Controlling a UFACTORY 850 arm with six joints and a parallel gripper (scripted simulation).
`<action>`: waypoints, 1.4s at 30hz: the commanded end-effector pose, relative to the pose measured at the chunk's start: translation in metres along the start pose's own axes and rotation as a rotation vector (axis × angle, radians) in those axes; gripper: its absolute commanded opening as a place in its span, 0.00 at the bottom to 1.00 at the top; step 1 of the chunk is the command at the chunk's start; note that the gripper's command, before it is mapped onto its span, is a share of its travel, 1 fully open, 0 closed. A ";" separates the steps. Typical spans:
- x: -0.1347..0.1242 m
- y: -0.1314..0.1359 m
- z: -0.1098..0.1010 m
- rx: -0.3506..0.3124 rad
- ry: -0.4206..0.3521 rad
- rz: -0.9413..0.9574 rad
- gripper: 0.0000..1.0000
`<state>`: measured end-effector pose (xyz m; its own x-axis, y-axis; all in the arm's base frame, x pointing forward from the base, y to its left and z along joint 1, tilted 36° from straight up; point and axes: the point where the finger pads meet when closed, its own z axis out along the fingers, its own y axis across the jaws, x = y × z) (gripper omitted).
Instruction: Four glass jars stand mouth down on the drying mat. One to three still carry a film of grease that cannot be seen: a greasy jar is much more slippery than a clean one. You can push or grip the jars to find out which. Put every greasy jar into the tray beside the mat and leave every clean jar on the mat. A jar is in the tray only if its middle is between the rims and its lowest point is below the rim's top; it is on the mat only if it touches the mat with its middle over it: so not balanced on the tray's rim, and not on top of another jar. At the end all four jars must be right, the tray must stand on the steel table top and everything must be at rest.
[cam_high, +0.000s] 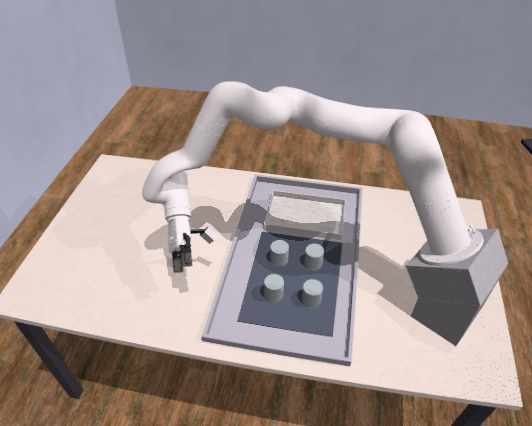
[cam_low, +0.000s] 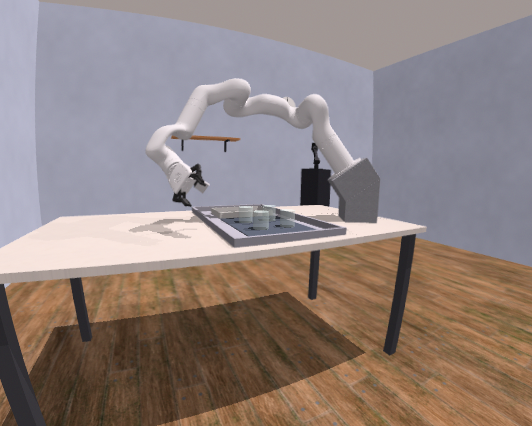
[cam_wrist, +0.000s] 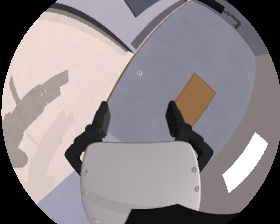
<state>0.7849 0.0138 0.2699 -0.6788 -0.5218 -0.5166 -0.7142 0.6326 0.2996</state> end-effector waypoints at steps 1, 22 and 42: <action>-0.001 0.000 -0.001 0.001 -0.001 -0.002 1.00; -0.001 0.000 -0.001 0.001 -0.001 -0.002 1.00; 0.018 0.012 -0.004 -0.001 0.079 -0.129 1.00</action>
<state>0.7645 0.0101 0.2670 -0.6002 -0.6343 -0.4873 -0.7909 0.5615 0.2432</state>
